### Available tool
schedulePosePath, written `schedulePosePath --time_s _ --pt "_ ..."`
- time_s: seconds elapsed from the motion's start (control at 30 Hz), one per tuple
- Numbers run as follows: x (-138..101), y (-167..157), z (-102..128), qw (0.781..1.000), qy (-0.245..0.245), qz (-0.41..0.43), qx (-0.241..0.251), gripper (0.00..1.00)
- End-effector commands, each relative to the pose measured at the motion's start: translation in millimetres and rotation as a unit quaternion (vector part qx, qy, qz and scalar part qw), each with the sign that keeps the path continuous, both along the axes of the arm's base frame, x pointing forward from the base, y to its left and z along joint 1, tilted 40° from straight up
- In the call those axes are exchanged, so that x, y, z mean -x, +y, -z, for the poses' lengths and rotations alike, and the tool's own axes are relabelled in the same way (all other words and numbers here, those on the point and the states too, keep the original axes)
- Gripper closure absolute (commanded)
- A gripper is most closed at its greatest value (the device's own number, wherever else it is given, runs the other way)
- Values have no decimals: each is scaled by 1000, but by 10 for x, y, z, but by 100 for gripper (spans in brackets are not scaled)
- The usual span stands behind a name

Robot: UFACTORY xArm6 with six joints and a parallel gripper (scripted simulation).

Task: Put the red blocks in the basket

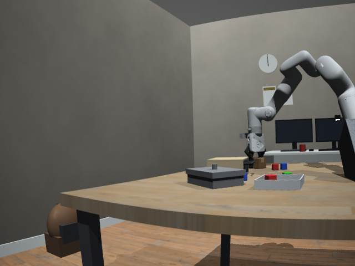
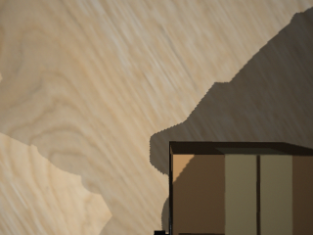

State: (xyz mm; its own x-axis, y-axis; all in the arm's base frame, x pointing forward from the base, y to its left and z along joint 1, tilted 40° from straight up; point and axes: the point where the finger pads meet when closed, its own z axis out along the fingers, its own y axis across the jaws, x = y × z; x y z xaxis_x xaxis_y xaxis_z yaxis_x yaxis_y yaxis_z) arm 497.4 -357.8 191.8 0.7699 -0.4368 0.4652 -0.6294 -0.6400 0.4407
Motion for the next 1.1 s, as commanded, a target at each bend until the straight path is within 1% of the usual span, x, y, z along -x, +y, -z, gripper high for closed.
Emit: schedulePosePath --time_s 0.0,0.03,1.07 --pt "-11 3 -20 1000 -2 -1 1 38" --pt "-11 3 -20 1000 -2 -1 1 27" --pt "-11 3 -20 1000 -2 -1 1 27"
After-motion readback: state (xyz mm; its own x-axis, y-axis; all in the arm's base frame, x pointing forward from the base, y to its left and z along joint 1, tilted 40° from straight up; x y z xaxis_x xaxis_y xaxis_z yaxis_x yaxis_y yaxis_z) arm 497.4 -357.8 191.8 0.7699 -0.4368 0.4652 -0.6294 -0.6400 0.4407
